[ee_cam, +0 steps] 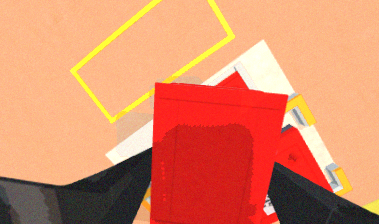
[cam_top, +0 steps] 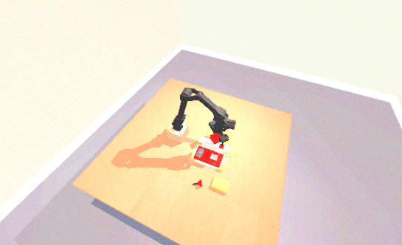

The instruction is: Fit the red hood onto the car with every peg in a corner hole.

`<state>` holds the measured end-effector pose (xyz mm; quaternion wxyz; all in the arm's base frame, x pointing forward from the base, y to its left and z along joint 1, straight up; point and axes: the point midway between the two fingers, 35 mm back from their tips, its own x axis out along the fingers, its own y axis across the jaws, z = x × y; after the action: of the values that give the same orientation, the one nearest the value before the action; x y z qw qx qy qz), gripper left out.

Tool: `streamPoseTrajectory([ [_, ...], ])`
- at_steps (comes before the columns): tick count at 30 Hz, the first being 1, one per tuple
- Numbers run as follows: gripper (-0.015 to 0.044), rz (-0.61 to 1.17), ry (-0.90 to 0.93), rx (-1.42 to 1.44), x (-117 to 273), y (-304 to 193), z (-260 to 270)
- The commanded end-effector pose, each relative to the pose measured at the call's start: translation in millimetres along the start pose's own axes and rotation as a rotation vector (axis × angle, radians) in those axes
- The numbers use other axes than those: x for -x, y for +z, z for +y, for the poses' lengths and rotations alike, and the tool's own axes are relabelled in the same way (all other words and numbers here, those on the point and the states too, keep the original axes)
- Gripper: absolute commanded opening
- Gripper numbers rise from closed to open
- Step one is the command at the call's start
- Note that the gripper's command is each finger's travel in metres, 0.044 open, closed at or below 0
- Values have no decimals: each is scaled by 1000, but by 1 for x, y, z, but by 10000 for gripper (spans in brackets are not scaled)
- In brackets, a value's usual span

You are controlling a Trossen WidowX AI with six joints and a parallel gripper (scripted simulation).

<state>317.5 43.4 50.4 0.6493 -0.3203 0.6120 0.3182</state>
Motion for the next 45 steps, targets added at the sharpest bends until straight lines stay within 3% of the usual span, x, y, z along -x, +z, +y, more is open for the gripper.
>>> streamPoseTrajectory([
  [1,0,-4,1,-96,-1,-7,-12],
  [35,0,-49,-32,-849,5,-82,-95],
  [45,0,-50,-32,-863,-1,-83,-96],
])
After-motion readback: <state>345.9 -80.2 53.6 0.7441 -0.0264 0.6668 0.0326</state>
